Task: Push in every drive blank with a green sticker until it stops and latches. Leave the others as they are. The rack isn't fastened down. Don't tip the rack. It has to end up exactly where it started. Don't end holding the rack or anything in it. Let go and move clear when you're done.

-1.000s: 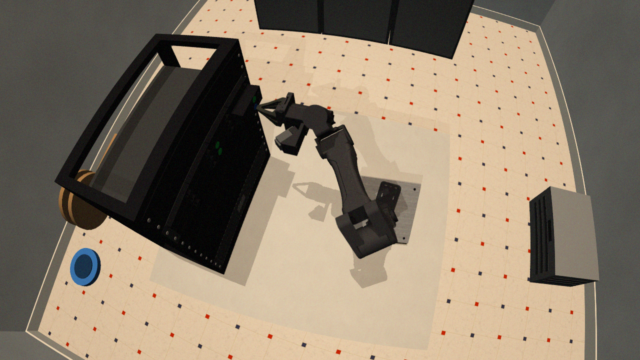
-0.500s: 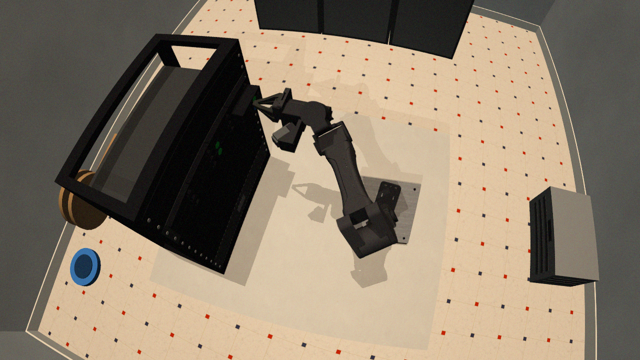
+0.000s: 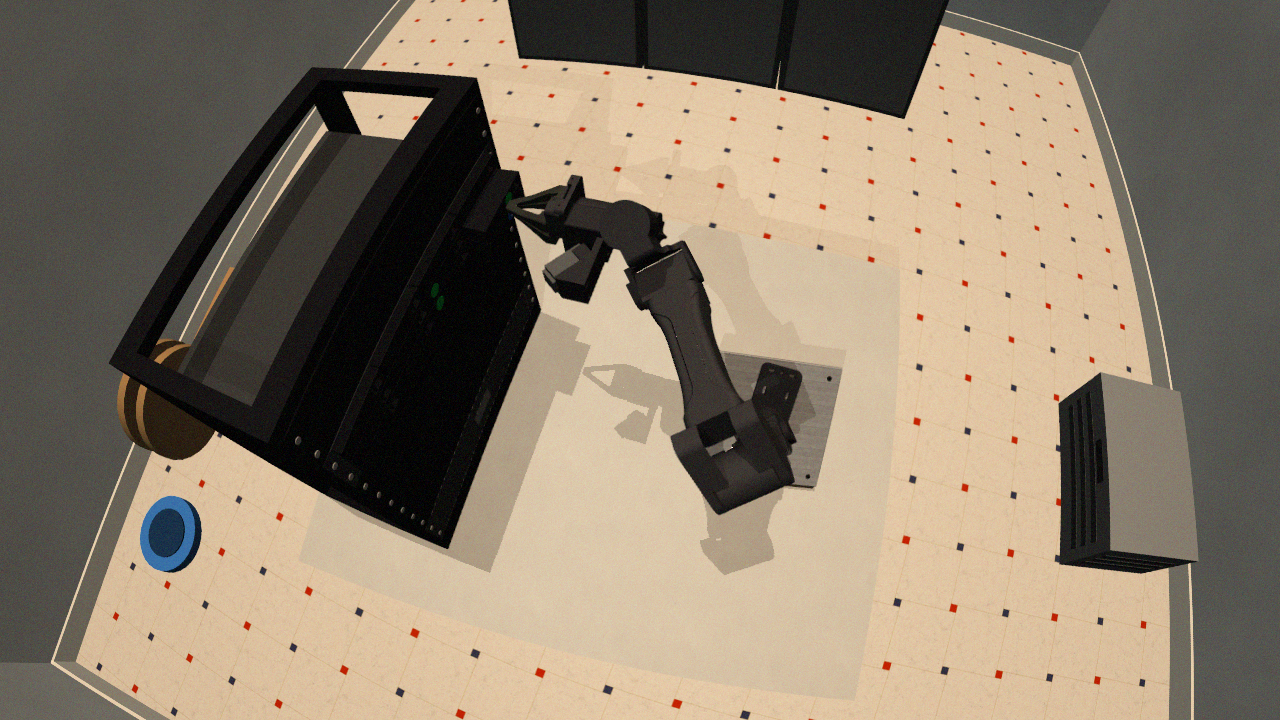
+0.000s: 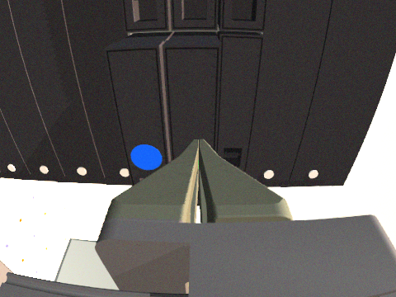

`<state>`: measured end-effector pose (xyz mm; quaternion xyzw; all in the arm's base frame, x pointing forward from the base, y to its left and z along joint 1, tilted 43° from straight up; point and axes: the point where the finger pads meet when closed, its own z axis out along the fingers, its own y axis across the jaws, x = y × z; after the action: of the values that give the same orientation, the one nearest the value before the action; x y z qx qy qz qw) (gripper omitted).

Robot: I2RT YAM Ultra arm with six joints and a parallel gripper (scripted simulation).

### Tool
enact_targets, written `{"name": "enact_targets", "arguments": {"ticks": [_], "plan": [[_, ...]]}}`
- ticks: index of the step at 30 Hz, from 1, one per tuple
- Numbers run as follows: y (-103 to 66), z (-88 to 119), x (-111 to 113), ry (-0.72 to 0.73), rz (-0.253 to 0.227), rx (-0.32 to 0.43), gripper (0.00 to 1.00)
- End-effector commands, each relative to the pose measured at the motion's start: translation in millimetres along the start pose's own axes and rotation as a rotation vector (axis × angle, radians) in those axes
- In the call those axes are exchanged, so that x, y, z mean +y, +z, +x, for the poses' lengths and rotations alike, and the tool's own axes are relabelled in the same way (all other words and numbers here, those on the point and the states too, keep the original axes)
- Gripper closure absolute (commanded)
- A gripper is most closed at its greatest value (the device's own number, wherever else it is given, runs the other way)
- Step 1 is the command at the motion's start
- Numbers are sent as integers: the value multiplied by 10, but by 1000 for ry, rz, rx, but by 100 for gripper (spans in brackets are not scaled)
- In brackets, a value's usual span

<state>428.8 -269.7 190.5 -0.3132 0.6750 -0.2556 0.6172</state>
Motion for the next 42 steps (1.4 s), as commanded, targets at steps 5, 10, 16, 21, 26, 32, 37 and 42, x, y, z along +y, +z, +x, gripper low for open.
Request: {"name": "enact_targets", "arguments": {"ticks": [5, 10, 16, 21, 26, 32, 37, 42], "plan": [[73, -57, -148, -15, 30, -1, 100], [79, -53, -139, -14, 29, -1, 100], [79, -53, -139, -14, 29, -1, 100], [79, -53, -139, -14, 29, -1, 100], [79, -53, -139, -14, 29, -1, 100], [204, -3, -68, 7, 9, 5, 100], [225, -11, -77, 7, 9, 5, 100], [225, -27, -98, -3, 17, -1, 100]]}}
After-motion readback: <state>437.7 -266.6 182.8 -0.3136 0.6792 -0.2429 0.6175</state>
